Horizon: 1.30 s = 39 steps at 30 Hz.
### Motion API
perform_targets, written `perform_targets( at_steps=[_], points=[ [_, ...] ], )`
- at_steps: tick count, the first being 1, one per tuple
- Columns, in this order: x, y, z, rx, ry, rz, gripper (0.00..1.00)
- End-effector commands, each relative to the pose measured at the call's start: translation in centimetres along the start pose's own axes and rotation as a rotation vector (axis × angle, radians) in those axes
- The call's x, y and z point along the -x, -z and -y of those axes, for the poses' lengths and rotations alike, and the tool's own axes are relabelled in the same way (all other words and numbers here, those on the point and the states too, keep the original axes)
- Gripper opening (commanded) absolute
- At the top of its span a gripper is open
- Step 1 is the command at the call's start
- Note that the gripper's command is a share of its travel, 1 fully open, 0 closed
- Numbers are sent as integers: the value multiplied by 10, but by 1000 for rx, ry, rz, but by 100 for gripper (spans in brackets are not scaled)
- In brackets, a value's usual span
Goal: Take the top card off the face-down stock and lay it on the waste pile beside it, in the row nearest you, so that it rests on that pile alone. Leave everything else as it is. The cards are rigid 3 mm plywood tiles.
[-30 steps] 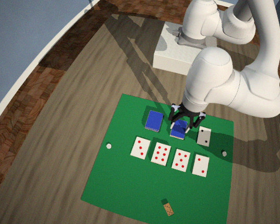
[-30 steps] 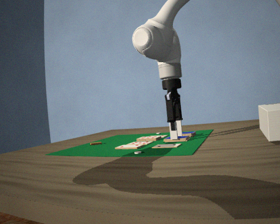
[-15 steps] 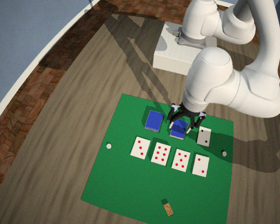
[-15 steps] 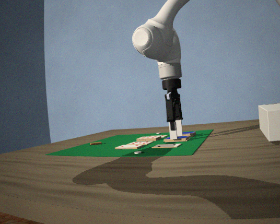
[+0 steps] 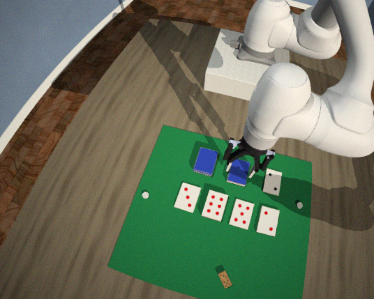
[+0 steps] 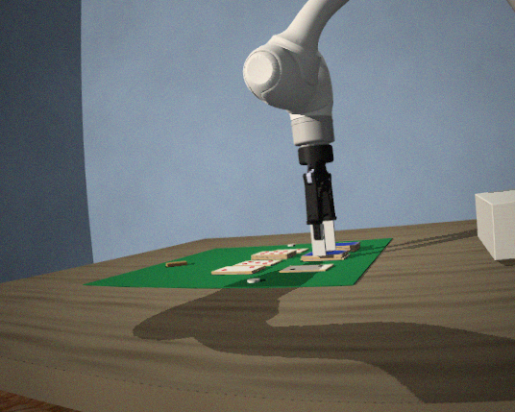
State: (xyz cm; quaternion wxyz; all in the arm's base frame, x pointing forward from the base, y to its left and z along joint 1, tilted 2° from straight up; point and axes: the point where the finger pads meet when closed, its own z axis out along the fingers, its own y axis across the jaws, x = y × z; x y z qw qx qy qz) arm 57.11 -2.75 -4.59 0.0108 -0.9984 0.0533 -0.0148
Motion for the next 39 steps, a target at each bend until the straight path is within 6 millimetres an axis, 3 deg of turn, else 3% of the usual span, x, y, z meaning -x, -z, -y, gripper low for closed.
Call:
perform_targets(
  at_steps=[1,20,27,33,39],
  points=[
    [-2,-1,2,-1,-4,-6,50],
    [-2,1,2,-1,-4,-6,50],
    [-2,11,2,-1,-4,-6,50],
    [-2,36,2,-1,-4,-6,50],
    [-2,36,2,-1,-4,-6,50]
  ],
)
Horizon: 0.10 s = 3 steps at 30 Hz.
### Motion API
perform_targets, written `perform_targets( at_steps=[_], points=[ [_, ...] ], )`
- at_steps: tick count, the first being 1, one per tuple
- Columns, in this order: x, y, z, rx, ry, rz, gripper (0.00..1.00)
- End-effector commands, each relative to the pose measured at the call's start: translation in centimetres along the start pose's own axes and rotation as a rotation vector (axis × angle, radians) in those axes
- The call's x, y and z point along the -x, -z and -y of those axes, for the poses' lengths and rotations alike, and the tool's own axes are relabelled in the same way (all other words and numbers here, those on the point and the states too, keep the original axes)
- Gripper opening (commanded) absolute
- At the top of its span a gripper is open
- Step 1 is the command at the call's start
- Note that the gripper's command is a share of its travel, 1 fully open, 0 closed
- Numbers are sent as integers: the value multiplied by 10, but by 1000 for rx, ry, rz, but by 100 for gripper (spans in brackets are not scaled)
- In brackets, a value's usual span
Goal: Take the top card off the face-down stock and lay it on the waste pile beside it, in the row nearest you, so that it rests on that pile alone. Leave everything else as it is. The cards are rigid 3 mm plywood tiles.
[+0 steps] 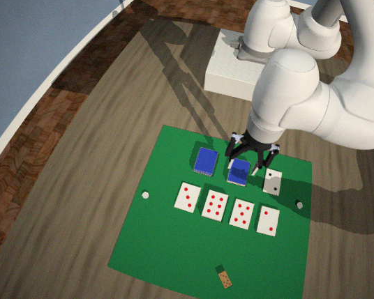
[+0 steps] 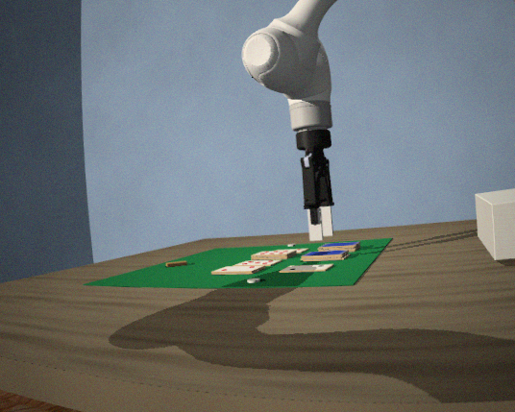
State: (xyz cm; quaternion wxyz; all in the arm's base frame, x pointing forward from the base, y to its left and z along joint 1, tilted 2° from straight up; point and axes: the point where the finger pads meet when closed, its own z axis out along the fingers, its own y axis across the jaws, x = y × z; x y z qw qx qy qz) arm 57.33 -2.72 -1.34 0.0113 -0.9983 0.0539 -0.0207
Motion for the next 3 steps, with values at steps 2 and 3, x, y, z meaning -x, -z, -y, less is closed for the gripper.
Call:
perform_targets(
  at_steps=[2,3],
  points=[
    [1,4,1,1,-3,5,50],
    [1,4,1,1,-3,5,50]
  ],
)
